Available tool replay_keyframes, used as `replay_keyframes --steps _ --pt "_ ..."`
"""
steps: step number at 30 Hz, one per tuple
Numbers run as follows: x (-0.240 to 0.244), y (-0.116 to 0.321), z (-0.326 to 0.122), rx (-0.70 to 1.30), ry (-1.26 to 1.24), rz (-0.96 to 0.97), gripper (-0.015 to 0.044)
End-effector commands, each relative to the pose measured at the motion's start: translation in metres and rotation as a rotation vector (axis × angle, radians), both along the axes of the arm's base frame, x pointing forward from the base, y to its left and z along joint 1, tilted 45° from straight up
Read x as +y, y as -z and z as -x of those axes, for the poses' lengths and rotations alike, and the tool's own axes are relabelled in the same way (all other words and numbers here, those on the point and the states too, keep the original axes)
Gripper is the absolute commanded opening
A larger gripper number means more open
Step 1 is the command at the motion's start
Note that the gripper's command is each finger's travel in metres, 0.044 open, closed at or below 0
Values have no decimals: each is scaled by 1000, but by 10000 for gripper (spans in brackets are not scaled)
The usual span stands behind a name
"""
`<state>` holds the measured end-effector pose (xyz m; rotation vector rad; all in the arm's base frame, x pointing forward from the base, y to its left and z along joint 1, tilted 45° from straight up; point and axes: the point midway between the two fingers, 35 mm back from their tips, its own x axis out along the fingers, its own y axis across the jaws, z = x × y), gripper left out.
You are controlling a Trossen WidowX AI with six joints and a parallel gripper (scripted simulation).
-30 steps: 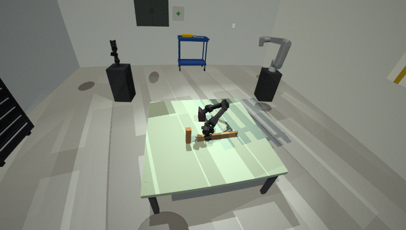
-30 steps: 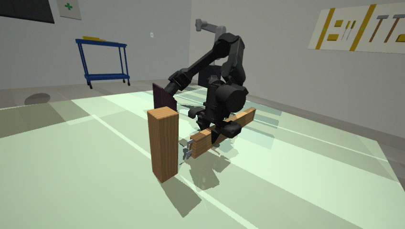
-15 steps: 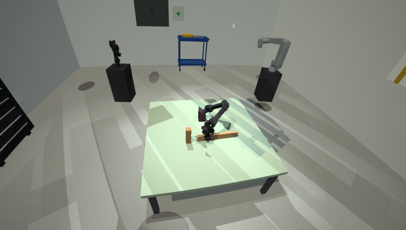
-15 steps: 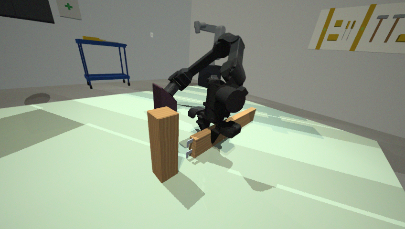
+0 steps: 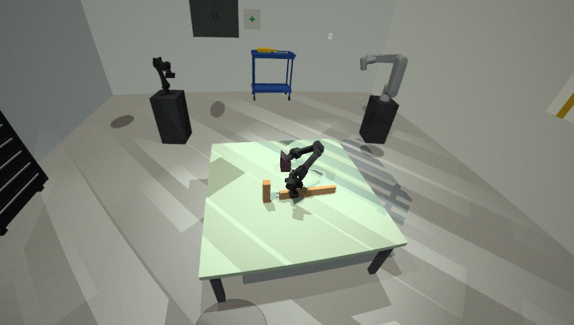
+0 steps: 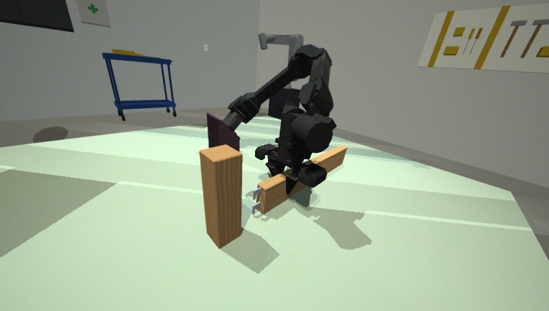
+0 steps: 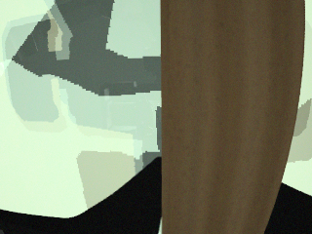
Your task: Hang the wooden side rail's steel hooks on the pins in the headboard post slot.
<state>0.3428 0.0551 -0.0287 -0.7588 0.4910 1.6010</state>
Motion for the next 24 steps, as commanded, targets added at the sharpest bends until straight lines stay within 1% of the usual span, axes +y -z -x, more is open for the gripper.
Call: replay_keyframes --steps 1,24 --pt "-4 -3 -3 -12 4 -1 0" --pt "-7 -5 -3 -12 4 0 0"
